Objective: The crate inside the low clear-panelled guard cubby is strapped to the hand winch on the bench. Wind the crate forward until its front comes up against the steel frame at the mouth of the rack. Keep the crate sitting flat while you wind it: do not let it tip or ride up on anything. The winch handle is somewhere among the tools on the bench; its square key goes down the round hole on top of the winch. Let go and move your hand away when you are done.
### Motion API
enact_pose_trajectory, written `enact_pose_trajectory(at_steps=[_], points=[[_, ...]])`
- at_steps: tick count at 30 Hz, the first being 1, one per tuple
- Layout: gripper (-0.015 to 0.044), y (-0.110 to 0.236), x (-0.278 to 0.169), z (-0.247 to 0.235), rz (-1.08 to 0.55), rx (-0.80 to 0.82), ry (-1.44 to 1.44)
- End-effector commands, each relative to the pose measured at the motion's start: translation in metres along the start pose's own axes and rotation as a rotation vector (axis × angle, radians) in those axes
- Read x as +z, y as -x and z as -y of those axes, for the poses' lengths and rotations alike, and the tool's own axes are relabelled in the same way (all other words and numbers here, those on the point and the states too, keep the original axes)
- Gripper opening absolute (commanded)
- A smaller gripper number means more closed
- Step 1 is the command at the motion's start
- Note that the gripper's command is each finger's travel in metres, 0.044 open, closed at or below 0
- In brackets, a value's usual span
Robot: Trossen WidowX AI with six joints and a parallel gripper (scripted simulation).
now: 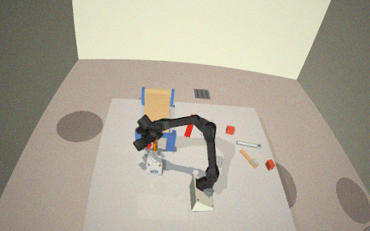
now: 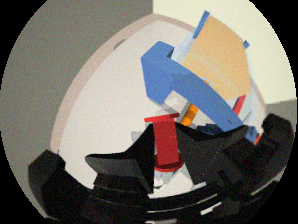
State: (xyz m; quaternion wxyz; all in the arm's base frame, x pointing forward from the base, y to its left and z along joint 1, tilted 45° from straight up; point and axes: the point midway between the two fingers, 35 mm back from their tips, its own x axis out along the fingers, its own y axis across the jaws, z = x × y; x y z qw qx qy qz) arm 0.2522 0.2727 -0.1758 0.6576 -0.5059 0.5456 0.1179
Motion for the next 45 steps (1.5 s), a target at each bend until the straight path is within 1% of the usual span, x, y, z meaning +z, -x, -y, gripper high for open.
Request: enact_pose_trajectory(at_steps=[1,45], points=[[0.0000,0.000,0.000,-0.018,0.001,0.033,0.004],[0.0000,0.008,-0.012,-0.074,0.002,0.038,0.005]])
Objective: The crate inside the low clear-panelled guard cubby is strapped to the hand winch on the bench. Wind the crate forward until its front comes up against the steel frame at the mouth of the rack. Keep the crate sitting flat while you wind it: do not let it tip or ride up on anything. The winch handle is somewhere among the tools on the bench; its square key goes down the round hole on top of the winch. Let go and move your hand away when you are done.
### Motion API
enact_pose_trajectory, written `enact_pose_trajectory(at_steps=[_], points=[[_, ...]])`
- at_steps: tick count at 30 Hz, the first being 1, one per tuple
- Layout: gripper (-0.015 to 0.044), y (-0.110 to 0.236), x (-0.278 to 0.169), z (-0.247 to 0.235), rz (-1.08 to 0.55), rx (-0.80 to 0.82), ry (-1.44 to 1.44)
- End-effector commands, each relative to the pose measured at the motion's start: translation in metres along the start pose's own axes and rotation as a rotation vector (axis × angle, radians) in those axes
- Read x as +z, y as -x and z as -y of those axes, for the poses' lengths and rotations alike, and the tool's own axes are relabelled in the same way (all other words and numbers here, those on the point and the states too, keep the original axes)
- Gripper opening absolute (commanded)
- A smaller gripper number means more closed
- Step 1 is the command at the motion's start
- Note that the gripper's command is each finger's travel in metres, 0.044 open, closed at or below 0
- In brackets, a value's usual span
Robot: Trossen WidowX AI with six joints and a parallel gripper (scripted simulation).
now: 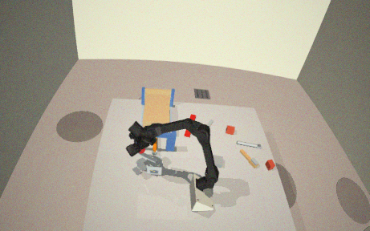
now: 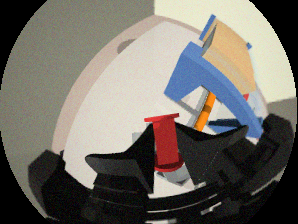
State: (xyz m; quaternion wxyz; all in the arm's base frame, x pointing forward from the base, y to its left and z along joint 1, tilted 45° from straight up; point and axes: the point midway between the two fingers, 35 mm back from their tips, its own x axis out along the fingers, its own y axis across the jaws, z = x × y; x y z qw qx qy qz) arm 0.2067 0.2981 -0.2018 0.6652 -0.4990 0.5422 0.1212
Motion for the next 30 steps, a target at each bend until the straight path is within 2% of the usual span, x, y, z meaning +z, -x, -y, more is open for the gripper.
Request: enact_pose_trajectory(at_steps=[1,30], points=[[0.0000,0.003,-0.009,-0.017,-0.016,0.031,0.017],[0.0000,0.015,-0.032,-0.045,-0.017,0.035,0.018]])
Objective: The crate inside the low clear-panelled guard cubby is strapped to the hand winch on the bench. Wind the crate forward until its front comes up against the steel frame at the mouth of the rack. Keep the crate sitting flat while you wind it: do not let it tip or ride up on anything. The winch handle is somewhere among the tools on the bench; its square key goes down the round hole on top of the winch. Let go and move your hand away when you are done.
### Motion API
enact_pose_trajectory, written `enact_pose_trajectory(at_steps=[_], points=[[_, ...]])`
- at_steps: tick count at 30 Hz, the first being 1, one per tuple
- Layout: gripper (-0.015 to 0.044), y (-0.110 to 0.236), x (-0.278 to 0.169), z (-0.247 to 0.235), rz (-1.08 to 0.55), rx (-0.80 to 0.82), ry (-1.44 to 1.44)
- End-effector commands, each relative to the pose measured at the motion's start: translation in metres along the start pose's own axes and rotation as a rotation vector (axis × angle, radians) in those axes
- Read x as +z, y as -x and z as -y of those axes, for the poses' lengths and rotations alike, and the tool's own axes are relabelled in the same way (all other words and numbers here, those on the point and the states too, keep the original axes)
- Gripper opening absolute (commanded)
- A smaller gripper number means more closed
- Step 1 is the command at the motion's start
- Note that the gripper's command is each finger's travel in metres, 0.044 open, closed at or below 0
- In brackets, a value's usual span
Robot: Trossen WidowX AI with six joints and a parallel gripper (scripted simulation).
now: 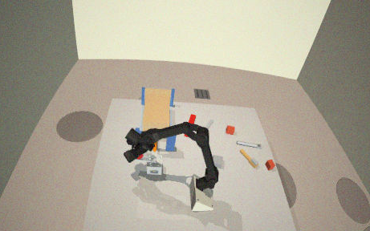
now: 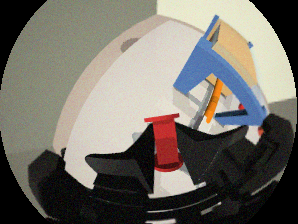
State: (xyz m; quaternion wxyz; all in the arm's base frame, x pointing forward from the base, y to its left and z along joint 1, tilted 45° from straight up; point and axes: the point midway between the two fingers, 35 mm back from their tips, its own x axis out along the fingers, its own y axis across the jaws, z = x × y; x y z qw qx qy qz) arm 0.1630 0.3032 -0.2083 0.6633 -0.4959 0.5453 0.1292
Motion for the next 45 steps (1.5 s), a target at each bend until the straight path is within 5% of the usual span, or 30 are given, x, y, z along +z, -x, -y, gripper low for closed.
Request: enact_pose_trajectory(at_steps=[1,45], points=[[0.0000,0.003,-0.012,-0.010,-0.019,0.017,0.012],[0.0000,0.026,-0.061,-0.029,-0.023,0.020,0.014]])
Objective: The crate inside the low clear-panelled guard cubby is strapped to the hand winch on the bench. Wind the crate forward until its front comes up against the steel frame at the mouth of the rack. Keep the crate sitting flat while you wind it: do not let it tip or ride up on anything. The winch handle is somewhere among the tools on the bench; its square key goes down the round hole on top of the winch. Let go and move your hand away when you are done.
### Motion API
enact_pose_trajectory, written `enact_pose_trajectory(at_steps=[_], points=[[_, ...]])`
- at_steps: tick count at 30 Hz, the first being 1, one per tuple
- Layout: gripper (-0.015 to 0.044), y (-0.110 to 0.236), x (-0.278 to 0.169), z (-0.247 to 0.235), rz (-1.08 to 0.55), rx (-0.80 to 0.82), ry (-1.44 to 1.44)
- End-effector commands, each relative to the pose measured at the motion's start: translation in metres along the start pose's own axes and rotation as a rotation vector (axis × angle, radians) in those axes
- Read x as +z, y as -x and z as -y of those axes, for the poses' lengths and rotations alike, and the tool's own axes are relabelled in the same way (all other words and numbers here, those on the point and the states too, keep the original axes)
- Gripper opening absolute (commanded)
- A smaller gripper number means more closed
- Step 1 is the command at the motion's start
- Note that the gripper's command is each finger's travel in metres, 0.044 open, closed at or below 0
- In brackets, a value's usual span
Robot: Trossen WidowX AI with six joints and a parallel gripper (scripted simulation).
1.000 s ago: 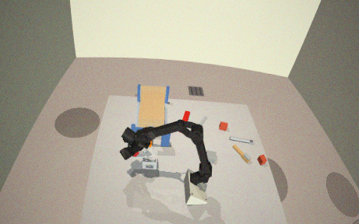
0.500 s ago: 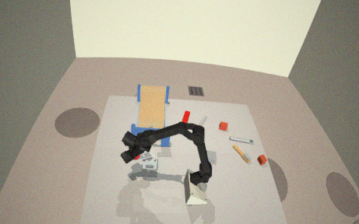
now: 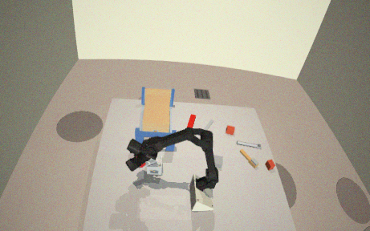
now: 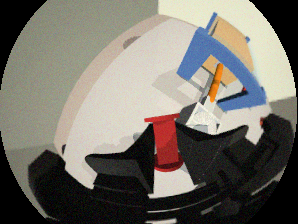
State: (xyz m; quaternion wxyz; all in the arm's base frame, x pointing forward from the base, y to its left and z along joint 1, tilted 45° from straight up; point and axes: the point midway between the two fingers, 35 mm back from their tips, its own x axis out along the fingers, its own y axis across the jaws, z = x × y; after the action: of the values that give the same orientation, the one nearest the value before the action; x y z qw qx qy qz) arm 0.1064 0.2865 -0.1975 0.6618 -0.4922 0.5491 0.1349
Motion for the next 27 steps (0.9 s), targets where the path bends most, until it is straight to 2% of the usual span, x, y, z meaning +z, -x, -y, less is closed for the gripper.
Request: enact_pose_trajectory(at_steps=[1,27], points=[[0.0000,0.003,-0.014,-0.002,-0.023,0.005,0.012],[0.0000,0.017,-0.044,0.002,-0.025,0.005,0.014]])
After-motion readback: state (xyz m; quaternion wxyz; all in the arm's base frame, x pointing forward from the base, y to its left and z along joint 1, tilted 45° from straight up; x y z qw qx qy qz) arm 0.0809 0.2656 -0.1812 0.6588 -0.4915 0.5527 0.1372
